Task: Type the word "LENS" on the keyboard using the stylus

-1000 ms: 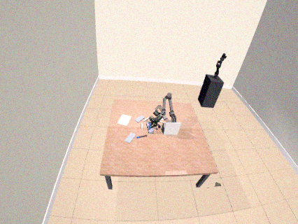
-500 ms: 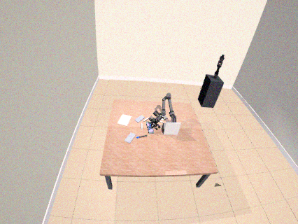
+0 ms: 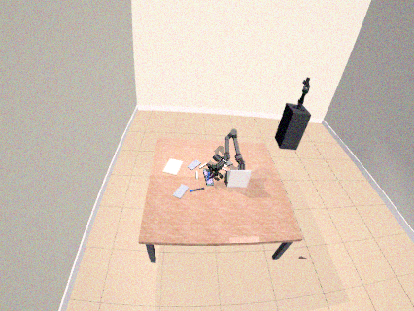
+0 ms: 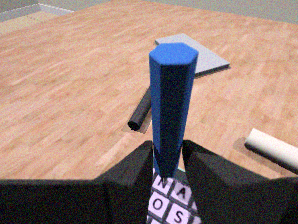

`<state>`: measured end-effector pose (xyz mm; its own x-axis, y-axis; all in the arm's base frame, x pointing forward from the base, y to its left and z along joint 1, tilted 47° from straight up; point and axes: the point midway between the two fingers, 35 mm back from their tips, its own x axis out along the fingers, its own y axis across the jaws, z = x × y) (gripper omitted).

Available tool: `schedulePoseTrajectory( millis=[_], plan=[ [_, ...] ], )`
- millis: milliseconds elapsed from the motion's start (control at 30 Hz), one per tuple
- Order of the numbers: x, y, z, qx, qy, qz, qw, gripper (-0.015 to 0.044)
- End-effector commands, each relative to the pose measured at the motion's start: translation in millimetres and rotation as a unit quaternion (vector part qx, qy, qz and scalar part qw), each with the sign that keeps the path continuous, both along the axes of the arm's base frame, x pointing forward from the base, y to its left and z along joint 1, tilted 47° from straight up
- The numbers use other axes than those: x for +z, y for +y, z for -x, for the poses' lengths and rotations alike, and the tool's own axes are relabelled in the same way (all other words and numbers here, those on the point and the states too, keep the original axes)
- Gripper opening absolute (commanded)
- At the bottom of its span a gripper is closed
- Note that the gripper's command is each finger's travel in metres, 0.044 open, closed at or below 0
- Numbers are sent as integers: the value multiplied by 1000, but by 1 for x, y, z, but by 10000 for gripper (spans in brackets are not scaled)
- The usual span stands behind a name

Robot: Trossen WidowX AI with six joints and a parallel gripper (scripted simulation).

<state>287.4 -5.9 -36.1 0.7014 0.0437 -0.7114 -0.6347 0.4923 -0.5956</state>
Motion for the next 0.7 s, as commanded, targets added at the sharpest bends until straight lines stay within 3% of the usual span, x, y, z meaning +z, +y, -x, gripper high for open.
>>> schedulePoseTrajectory(
  millis=[0, 667],
  plan=[
    [0, 2, 1, 2, 2, 1, 1000, 81],
    [22, 28, 4, 6, 6, 0, 1000, 71]
  ],
)
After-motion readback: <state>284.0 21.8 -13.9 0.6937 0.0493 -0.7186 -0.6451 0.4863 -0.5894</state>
